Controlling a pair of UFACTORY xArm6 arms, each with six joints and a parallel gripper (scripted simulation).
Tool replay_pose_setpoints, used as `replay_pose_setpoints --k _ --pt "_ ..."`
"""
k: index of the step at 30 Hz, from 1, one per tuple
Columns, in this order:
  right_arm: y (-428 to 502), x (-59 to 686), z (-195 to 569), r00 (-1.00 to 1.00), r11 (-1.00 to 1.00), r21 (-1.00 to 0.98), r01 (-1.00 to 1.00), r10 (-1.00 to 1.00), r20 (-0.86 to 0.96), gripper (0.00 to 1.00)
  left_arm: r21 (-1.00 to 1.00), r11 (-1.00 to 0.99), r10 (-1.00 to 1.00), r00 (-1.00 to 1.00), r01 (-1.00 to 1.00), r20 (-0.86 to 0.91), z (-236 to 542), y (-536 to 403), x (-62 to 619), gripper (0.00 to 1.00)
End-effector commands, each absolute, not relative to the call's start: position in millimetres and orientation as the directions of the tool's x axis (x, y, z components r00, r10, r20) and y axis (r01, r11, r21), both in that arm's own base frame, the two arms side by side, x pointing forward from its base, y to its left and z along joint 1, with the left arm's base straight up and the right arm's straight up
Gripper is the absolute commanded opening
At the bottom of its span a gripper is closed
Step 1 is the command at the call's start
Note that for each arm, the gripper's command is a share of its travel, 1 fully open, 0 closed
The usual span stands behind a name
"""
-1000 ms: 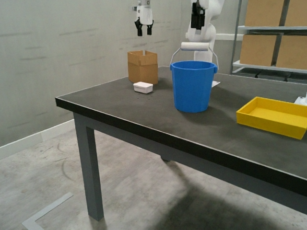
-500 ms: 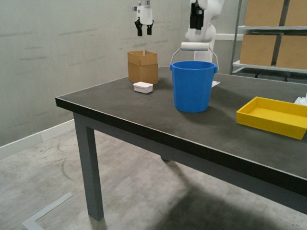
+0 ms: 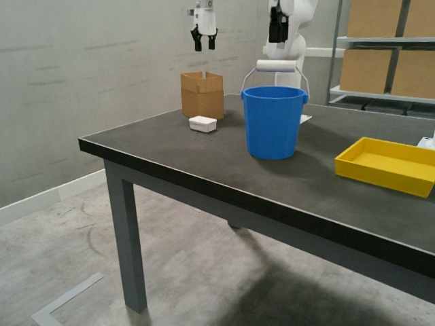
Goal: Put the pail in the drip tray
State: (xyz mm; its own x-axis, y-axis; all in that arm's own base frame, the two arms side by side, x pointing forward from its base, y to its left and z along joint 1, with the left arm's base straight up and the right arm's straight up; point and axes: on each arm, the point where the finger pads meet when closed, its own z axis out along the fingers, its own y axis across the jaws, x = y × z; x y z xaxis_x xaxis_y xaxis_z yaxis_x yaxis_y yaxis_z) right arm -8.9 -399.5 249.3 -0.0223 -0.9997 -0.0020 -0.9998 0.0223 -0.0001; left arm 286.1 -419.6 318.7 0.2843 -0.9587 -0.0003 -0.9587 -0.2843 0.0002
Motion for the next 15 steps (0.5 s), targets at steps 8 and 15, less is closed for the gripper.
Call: replay_pose_setpoints --k 8,15 --pt "-399.9 -8.9 250.0 -0.022 0.022 0.0 -1.0 -1.0 0.0 1.0 -0.001 -0.284 -0.959 0.284 -0.959 0.003 303.8 -420.2 286.5 1.0" --pt "-399.9 -8.9 250.0 -0.022 0.022 0.0 -1.0 -1.0 0.0 1.0 -0.001 -0.284 -0.959 0.284 -0.959 0.003 289.5 -420.4 286.6 1.0"
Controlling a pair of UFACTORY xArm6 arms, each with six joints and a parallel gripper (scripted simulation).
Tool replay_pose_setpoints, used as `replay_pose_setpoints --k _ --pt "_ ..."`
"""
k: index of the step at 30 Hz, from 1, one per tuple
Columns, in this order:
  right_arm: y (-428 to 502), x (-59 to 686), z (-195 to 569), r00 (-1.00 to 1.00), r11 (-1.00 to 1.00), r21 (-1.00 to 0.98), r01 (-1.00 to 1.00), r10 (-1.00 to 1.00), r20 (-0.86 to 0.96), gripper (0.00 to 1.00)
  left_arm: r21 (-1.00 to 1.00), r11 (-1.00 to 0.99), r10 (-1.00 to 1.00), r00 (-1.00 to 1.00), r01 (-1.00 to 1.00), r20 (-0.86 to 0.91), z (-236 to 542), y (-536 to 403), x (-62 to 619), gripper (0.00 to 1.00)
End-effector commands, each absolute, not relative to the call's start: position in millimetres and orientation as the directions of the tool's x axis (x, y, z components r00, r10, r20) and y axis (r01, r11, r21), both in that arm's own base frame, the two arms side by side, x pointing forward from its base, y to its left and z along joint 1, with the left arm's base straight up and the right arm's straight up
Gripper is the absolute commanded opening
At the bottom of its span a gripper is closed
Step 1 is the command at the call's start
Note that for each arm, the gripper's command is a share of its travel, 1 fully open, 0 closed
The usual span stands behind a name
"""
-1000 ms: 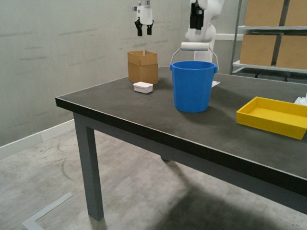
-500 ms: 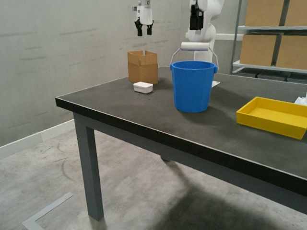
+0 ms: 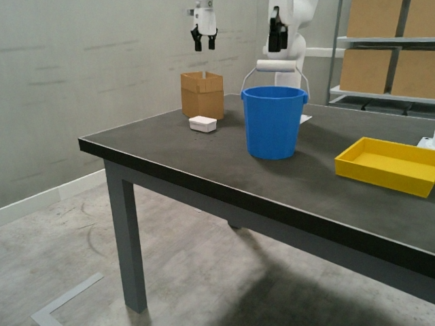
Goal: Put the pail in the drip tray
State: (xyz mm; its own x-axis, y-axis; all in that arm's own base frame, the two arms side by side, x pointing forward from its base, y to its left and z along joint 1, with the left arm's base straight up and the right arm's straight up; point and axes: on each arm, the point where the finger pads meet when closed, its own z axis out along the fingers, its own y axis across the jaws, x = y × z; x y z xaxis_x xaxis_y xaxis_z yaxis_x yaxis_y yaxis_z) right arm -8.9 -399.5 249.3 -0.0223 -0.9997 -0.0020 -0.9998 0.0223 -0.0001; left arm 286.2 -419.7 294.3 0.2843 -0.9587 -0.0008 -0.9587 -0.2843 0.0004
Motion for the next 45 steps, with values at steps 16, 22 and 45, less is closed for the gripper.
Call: replay_pose_setpoints --k 16,22,45 --pt "-399.9 -8.9 250.0 -0.022 0.022 0.0 -1.0 -1.0 0.0 1.0 -0.001 -0.284 -0.959 0.284 -0.959 0.003 256.3 -420.8 286.9 1.0" --pt "-399.9 -8.9 250.0 -0.022 0.022 0.0 -1.0 -1.0 0.0 1.0 -0.001 -0.284 -0.959 0.284 -0.959 0.003 251.0 -420.9 287.0 1.0" --pt "-399.9 -8.9 250.0 -0.022 0.022 0.0 -1.0 -1.0 0.0 1.0 -0.001 -0.284 -0.959 0.284 -0.959 0.003 246.3 -421.0 287.0 1.0"
